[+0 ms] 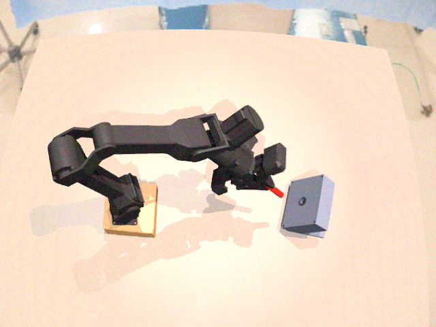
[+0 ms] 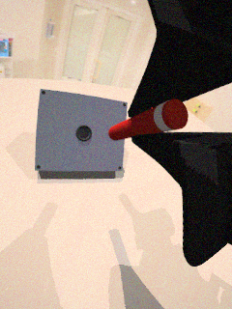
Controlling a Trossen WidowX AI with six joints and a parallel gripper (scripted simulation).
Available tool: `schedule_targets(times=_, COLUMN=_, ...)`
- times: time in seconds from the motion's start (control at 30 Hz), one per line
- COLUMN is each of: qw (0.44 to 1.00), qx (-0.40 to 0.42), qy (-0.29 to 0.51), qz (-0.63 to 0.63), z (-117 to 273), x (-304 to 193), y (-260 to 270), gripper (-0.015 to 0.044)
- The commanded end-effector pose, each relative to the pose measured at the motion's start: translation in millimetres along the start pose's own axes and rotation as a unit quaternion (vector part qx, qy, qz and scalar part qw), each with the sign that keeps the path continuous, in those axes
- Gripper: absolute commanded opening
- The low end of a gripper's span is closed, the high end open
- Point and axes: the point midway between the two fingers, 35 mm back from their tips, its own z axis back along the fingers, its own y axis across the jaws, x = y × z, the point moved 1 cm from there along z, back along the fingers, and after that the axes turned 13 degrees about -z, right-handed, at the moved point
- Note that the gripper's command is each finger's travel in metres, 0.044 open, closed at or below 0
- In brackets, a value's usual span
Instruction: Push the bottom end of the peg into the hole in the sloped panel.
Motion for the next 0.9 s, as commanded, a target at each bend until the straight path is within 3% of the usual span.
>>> schedule_targets(times=0.0, qw=1.000, qx=-0.006, qy=-0.001, qz=0.007, z=0, x=1, y=1, gripper=0.0000)
schedule_targets(times=0.87, qw=0.999, qx=-0.025, qy=-0.013, qz=0.024, z=-30, x=11, y=-1, gripper=0.0000)
